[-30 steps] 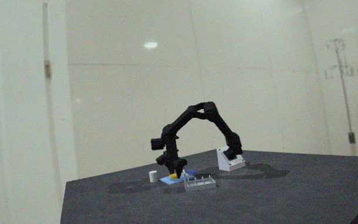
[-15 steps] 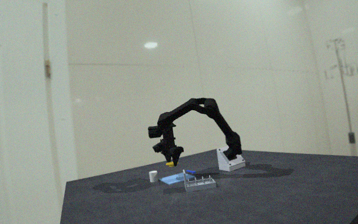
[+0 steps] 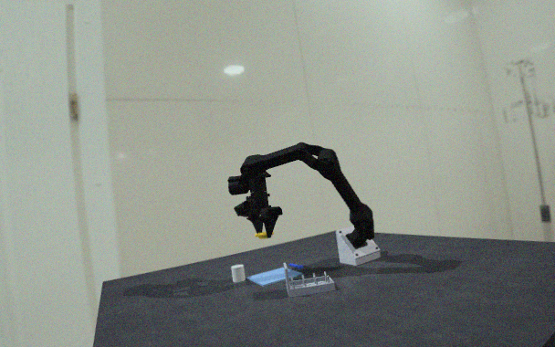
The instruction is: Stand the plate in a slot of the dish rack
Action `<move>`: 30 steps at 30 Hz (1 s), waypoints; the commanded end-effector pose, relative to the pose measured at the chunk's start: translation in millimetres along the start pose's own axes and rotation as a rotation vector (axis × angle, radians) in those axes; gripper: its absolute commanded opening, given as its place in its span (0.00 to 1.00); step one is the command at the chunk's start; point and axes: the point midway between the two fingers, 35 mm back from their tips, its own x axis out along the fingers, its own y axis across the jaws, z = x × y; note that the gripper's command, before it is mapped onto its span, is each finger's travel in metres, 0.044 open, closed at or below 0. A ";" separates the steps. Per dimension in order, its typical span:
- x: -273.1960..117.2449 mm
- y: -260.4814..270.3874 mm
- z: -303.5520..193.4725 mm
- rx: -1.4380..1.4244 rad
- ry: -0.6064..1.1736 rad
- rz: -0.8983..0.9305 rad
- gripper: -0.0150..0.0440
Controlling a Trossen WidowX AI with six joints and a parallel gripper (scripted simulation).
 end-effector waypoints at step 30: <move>-25.7 134.0 -18.8 0.950 -0.031 -0.008 0.25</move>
